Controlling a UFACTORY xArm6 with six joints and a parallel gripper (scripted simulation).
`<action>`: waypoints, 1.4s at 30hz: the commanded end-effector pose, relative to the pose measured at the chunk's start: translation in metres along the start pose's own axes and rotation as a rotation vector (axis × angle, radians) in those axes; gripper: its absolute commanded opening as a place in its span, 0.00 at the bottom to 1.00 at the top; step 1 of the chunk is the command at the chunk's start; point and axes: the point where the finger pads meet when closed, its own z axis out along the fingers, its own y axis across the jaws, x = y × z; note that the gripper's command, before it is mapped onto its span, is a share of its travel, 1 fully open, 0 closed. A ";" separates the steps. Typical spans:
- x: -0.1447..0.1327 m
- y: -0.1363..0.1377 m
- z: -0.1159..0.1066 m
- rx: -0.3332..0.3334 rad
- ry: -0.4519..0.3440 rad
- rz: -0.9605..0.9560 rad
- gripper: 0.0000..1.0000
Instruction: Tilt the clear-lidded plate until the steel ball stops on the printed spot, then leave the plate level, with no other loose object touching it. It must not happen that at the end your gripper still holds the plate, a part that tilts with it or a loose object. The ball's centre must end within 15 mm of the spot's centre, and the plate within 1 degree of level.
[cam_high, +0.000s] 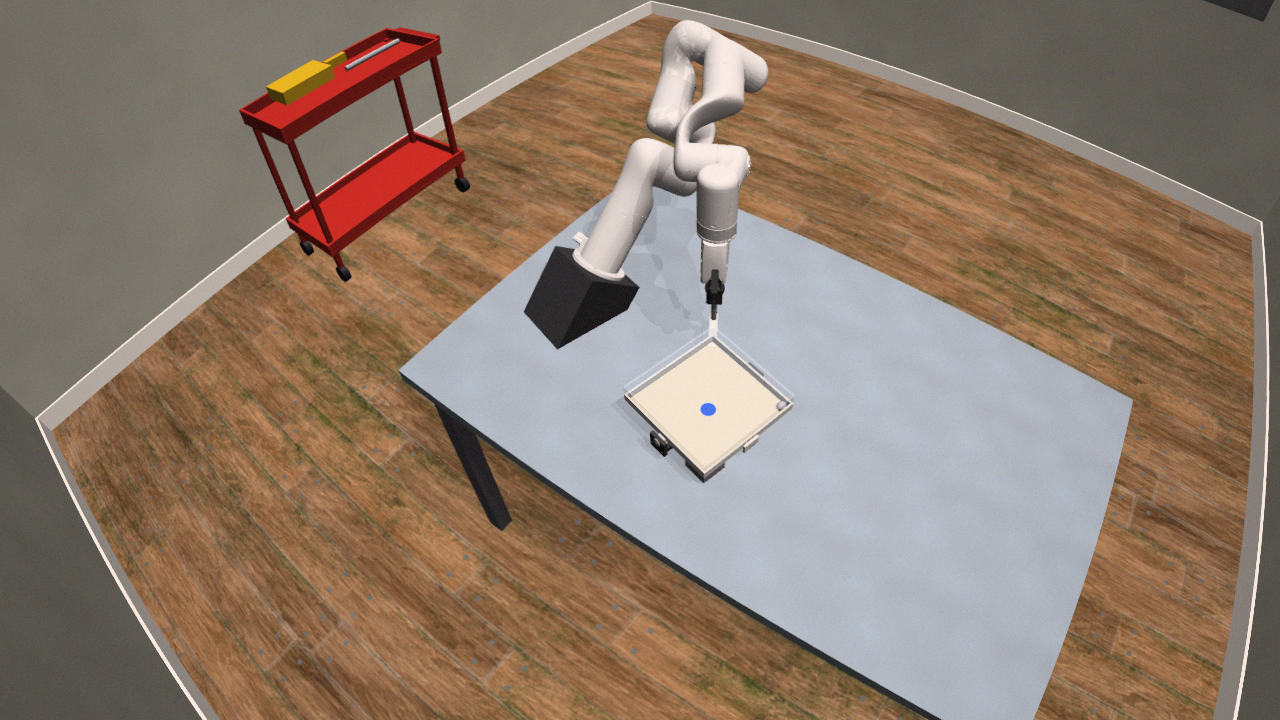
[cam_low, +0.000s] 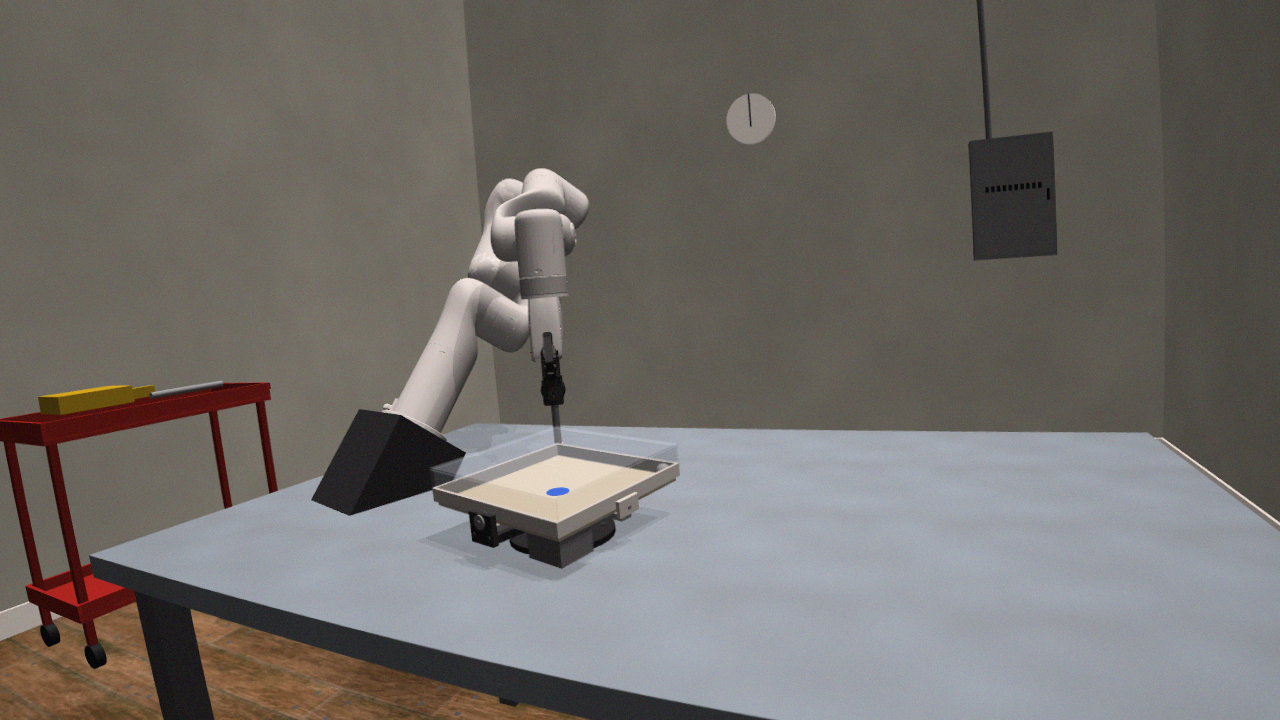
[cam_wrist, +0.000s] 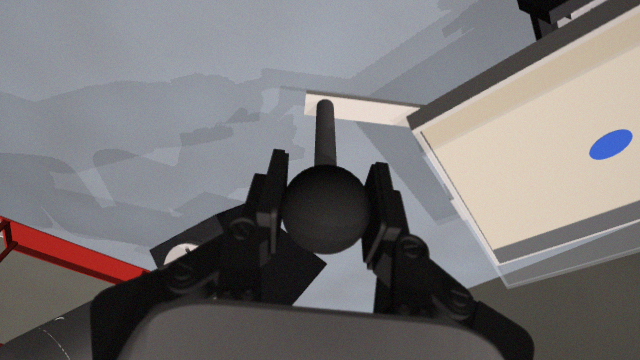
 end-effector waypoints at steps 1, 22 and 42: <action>0.000 0.002 -0.002 -0.006 0.000 -0.002 0.00; -0.001 -0.002 0.007 -0.006 0.000 -0.002 0.00; 0.000 -0.003 0.008 -0.006 0.000 -0.002 0.00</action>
